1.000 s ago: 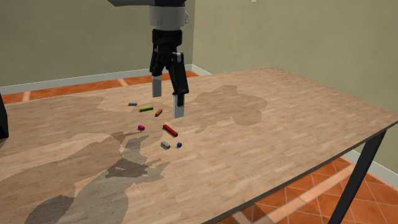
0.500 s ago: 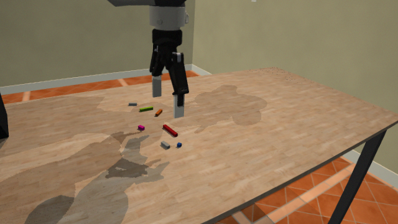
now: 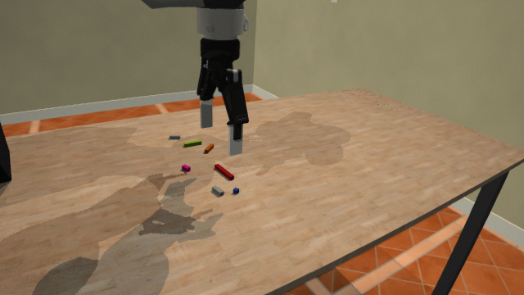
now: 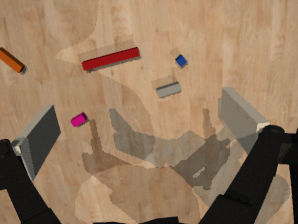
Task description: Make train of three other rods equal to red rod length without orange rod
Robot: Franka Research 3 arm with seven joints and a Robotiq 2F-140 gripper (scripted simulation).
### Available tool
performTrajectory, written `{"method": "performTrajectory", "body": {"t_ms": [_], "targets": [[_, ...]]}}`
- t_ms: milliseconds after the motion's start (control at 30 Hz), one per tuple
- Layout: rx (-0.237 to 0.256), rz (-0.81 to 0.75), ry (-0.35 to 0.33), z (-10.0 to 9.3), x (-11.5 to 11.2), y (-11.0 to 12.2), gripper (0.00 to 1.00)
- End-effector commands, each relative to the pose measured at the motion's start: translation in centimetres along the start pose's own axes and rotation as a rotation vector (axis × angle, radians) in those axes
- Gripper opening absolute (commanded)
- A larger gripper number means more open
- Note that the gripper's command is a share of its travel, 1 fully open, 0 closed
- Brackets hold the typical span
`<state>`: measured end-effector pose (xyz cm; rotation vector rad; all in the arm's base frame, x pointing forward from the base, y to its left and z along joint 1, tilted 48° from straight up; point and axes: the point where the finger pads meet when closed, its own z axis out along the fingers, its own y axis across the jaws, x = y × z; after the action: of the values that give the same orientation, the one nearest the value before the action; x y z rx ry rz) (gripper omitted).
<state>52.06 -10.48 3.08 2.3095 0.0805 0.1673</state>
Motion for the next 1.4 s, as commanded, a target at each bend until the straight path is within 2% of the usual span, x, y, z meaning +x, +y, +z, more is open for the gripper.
{"method": "performTrajectory", "body": {"t_ms": [0,167,267,533,1367], "targets": [[0.001,0.003,0.003,-0.1,0.1,0.0,1.00],[0.001,0.026,0.003,-0.1,0.1,-0.4,1.00],[0.002,0.189,0.003,-0.1,0.6,-3.6,1.00],[0.002,0.256,0.003,-0.1,0.7,-5.0,1.00],[0.001,0.620,0.002,-0.1,0.5,-12.4,1.00]]}}
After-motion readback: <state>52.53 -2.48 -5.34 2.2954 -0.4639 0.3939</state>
